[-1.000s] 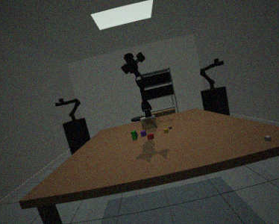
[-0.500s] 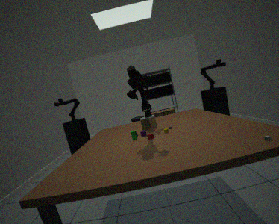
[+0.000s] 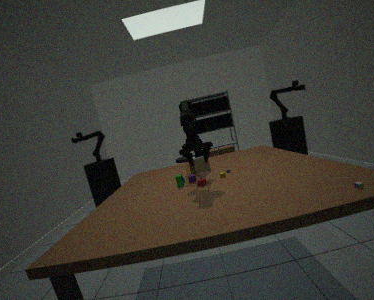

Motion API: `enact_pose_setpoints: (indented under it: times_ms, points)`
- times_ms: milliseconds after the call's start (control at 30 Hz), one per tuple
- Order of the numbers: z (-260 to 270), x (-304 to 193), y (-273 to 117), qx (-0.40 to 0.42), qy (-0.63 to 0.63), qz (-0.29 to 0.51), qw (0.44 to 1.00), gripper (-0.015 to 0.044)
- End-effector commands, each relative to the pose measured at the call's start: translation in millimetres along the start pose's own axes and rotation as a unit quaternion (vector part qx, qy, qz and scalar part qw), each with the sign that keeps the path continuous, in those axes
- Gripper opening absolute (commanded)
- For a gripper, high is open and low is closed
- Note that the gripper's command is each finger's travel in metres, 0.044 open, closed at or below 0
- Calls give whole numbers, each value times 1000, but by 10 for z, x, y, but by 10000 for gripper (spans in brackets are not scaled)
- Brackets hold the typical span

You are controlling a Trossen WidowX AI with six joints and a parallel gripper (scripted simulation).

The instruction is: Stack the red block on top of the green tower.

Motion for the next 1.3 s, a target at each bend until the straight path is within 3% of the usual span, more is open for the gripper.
enact_pose_setpoints:
  times_ms: [0, 200, 433, 1267]
  points:
    - [-66, -105, 228, -45, 4, 48, 998, 440]
    - [-95, -102, 272, -50, 4, 54, 997, 440]
    - [-144, -148, 710, -50, 4, 54, 997, 440]
    - [-190, -172, 1036, -51, 4, 54, 997, 440]
Point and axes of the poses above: the point midway between the two fingers, 35 mm back from their tips, its own y axis out along the fingers, its own z axis across the jaws, x = y × z, the point moved 7 cm from there along -y, back along the fingers, and after that the axes turned 8 degrees about -y, right-handed, at the moved point
